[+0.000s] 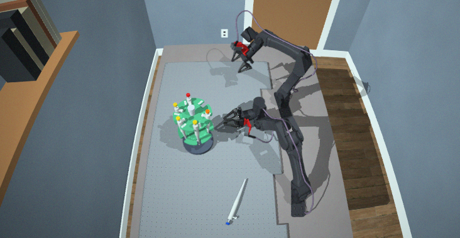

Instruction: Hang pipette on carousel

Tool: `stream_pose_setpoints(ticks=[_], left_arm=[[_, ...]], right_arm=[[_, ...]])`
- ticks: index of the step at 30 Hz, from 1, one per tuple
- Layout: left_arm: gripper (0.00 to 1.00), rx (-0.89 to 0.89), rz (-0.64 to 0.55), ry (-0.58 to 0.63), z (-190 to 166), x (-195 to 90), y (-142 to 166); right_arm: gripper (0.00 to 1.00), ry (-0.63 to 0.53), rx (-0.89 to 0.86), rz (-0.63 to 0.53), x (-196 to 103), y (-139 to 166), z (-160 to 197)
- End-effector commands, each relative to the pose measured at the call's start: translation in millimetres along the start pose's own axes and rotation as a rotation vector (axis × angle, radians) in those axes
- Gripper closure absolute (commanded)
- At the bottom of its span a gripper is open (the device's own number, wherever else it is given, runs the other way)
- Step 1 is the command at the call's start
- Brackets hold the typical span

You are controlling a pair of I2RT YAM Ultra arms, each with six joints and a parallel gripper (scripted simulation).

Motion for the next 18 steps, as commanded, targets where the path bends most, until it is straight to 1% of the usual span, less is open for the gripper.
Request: stream_pose_setpoints(ticks=[1, 14, 18], left_arm=[[0.51, 0.022, 0.007, 0.0, 6, -7, 2], [0.51, 0.022, 0.007, 0.0, 6, -7, 2], [0.51, 0.002, 0.001, 0.001, -2, 10, 3]], right_arm=[[0.0, 0.005, -0.022, -0.04, -6, -10, -1], [0.0, 0.005, -0.022, -0.04, -6, -10, -1], [0.0, 0.005, -0.022, -0.04, -6, -10, -1]])
Point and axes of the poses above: on each arm, the point where the finger pads meet when closed, its own x axis out along the fingers, its own z axis across the jaws, y = z × x, the point moved 4 cm from there along -x, back along the fingers, and after that the axes turned 15 degrees about x, right-handed, at the moved point
